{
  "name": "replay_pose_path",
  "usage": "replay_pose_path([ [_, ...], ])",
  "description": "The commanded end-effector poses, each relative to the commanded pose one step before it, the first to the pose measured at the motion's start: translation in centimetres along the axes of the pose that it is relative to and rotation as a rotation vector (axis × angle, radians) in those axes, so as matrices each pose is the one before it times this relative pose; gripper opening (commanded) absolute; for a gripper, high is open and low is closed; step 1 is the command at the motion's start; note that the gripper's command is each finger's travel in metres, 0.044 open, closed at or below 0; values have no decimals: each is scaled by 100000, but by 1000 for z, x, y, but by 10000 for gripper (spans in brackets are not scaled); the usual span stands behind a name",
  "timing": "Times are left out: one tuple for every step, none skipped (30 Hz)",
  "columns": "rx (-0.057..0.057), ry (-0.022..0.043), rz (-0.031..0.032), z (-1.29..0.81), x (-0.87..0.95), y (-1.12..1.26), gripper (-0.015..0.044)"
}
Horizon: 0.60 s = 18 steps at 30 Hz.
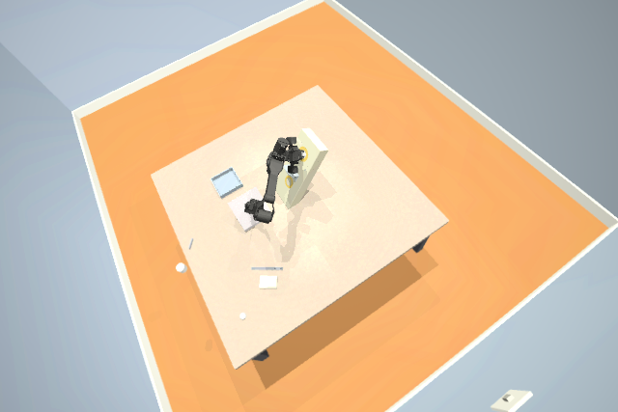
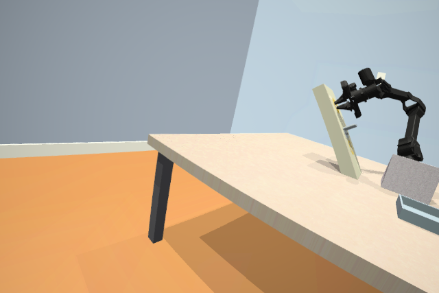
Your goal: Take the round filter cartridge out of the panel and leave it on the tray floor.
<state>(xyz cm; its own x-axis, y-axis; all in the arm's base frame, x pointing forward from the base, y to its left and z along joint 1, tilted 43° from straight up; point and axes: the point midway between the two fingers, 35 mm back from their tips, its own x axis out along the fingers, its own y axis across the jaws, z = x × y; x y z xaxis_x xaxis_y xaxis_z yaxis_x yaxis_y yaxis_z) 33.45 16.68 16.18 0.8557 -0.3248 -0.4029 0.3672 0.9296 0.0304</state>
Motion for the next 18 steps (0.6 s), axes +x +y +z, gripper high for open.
replay_pose_path([
  [300, 687, -67, -24, 500, -34, 106],
  [0, -1, 0, 0, 17, 0, 106],
  [0, 0, 0, 0, 0, 0, 106],
  [1, -2, 0, 1, 27, 0, 106],
  [0, -1, 0, 0, 16, 0, 106],
  [0, 0, 0, 0, 0, 0, 106],
  [1, -2, 0, 0, 25, 0, 106],
  [0, -1, 0, 0, 14, 0, 106],
  [0, 0, 0, 0, 0, 0, 106],
  [1, -1, 0, 0, 22, 0, 106],
  [0, -1, 0, 0, 13, 0, 106],
  [0, 0, 0, 0, 0, 0, 106],
  [0, -1, 0, 0, 16, 0, 106],
  [-640, -827, 262, 27, -613, 62, 99],
  [0, 0, 0, 0, 0, 0, 92],
  [0, 0, 0, 0, 0, 0, 85],
  [0, 0, 0, 0, 0, 0, 79],
  [0, 0, 0, 0, 0, 0, 72],
])
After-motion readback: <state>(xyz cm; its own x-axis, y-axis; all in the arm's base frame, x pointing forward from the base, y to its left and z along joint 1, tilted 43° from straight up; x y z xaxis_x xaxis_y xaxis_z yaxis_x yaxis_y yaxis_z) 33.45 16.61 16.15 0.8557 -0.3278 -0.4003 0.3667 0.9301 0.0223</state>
